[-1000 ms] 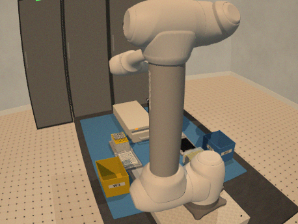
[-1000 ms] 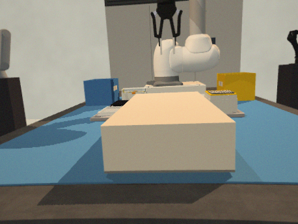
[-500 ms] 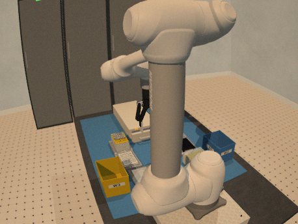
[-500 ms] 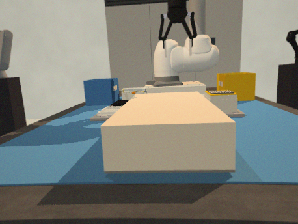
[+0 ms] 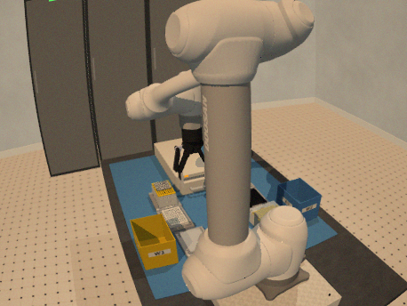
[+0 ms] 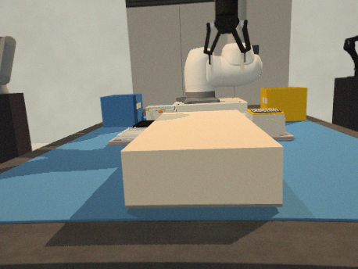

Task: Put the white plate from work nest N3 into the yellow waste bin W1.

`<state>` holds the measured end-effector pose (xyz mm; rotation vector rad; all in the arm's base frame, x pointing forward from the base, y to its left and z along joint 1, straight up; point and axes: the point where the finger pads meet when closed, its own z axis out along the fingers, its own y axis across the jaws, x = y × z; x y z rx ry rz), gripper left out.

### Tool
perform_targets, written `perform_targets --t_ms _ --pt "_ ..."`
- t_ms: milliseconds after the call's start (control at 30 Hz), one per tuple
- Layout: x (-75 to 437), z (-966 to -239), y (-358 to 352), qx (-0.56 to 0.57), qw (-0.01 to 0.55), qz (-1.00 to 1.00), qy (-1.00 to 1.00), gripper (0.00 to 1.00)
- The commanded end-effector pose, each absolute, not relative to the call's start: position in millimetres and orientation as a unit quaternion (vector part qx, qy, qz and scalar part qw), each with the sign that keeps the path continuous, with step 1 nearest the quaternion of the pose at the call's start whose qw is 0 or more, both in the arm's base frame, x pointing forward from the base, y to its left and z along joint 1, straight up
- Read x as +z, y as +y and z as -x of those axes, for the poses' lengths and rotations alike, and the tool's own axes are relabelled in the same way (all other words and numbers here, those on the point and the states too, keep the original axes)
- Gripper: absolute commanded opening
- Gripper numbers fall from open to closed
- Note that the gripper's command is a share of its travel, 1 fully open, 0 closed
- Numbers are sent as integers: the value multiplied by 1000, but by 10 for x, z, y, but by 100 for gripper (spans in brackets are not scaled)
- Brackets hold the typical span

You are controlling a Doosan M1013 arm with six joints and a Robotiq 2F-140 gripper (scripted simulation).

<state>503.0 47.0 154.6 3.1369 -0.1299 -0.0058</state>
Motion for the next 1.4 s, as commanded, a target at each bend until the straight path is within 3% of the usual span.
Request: perform_targets --t_ms 0,767,1367 --pt "1476 -5126 620 -1 2 -999 -42 70" --pt "1121 -5409 1318 -1 2 -999 -42 70" --pt "1121 -5409 1318 -1 2 -999 -42 70"
